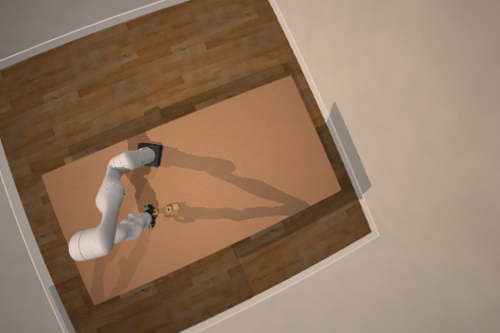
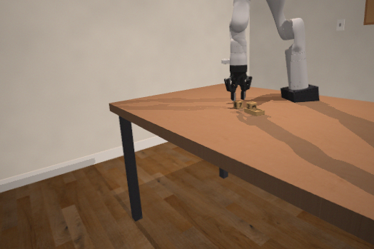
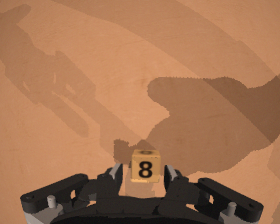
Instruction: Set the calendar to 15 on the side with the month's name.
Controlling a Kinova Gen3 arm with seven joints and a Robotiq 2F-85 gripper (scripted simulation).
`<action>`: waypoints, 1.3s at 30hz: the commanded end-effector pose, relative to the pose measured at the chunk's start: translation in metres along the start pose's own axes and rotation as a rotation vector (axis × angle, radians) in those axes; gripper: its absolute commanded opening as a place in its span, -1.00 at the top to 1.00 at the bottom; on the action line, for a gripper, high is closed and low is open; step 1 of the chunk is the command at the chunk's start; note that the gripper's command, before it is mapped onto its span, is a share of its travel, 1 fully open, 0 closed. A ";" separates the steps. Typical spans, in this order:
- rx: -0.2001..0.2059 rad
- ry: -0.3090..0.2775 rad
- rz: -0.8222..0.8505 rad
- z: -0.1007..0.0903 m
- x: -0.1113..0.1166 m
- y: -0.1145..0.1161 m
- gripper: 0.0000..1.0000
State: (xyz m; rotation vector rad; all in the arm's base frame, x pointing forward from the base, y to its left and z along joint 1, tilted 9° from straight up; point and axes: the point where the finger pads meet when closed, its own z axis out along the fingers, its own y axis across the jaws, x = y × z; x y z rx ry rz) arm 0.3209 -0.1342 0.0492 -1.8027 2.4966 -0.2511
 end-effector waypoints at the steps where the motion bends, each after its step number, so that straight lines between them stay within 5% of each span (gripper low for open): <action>1: -0.006 0.002 0.006 0.005 0.003 0.002 0.03; 16: -0.006 0.002 0.006 0.024 0.003 0.002 0.03; 39: -0.006 0.002 0.006 0.025 0.003 0.002 0.03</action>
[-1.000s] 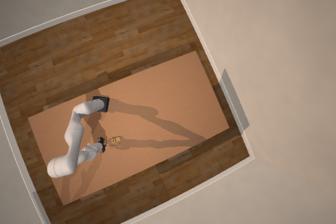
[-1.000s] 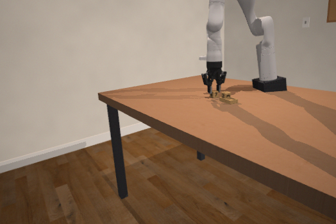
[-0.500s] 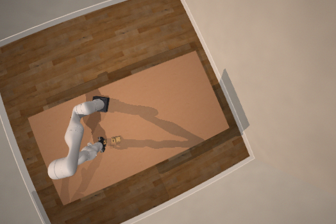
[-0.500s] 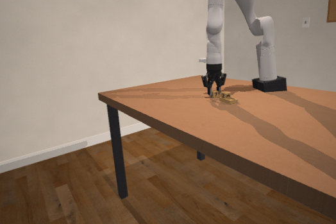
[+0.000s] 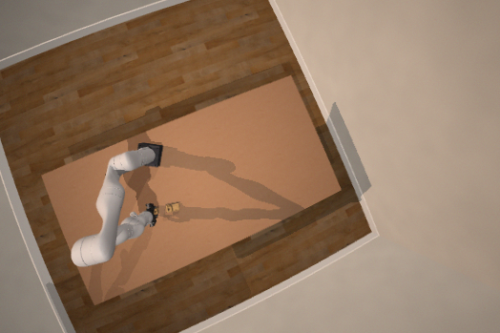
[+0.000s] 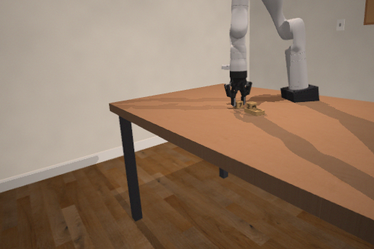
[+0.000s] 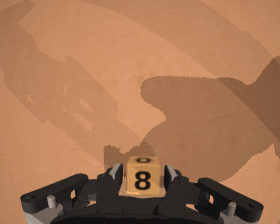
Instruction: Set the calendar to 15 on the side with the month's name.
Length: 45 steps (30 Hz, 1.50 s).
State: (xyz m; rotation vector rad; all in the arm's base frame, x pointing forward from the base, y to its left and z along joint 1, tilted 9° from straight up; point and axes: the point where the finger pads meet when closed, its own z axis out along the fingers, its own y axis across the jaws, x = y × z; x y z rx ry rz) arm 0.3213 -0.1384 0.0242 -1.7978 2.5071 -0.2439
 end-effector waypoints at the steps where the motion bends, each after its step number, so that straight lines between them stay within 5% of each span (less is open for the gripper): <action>1: 0.001 0.000 0.000 0.000 0.000 0.000 0.03; 15: 0.001 0.000 0.000 0.000 0.000 0.000 0.03; 16: 0.001 0.000 0.000 0.000 0.000 0.000 0.43; 45: 0.001 0.000 0.000 0.000 0.000 0.000 0.43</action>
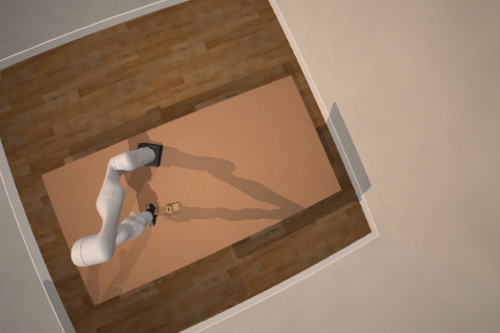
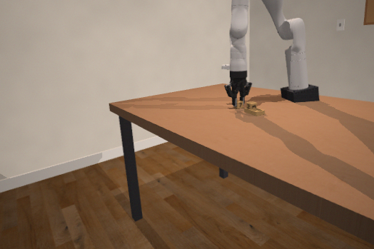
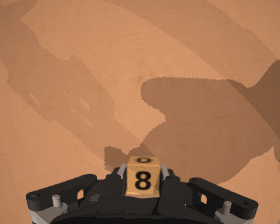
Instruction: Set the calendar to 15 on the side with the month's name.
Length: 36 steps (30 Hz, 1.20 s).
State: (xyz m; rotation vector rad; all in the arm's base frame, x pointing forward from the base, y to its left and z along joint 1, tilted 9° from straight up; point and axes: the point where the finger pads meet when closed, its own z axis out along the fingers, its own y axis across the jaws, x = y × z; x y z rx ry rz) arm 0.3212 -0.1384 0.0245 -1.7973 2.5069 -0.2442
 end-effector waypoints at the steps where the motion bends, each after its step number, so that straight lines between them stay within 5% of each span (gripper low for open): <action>1: 0.001 0.000 0.000 0.000 0.000 0.000 0.43; 16: 0.001 0.000 0.000 -0.008 0.000 0.000 0.43; 36: 0.001 0.000 0.000 -0.068 0.000 0.000 0.43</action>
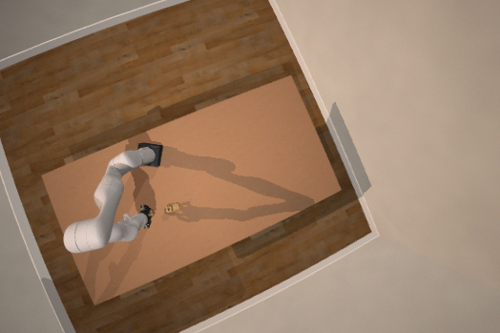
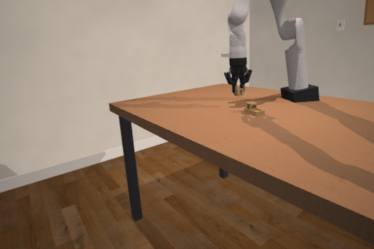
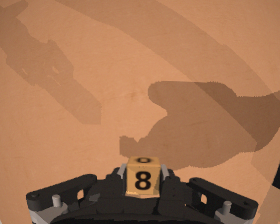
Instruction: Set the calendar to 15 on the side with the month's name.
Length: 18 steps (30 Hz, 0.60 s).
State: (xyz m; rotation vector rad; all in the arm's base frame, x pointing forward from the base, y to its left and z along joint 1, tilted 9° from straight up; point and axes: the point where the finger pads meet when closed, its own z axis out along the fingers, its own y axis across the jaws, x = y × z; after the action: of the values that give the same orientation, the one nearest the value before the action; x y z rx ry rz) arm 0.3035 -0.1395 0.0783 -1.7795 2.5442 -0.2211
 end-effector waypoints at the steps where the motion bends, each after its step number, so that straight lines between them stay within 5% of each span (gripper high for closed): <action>1: 0.025 -0.007 -0.022 -0.016 -0.010 -0.008 0.43; 18: 0.025 -0.007 -0.022 -0.045 -0.010 -0.007 0.43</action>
State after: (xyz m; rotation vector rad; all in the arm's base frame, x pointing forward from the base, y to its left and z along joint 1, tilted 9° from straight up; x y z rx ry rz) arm 0.3058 -0.1307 0.1203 -1.7939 2.5194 -0.2393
